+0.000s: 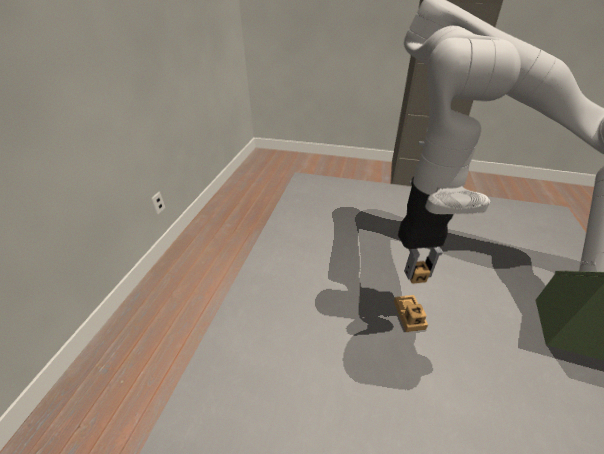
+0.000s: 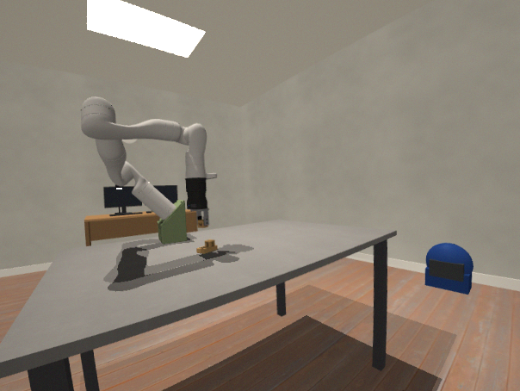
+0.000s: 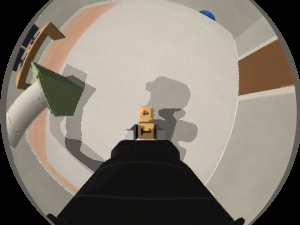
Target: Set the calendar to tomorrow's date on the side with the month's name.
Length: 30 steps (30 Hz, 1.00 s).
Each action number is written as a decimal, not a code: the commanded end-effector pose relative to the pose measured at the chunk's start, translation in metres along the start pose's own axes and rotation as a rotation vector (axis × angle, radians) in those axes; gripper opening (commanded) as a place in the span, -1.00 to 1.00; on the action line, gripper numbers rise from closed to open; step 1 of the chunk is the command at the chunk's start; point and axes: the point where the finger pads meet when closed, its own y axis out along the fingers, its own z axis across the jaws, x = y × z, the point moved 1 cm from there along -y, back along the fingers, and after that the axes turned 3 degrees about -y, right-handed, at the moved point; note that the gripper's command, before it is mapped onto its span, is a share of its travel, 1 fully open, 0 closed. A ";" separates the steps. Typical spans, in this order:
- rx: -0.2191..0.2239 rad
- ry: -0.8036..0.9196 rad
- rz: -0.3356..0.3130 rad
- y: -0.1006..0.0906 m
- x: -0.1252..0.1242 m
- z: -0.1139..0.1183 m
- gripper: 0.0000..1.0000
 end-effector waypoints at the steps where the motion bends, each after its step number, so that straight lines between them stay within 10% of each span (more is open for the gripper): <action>1: -0.004 -0.001 0.001 0.007 0.000 -0.001 0.14; 30: -0.004 -0.001 0.001 0.053 -0.001 -0.001 0.14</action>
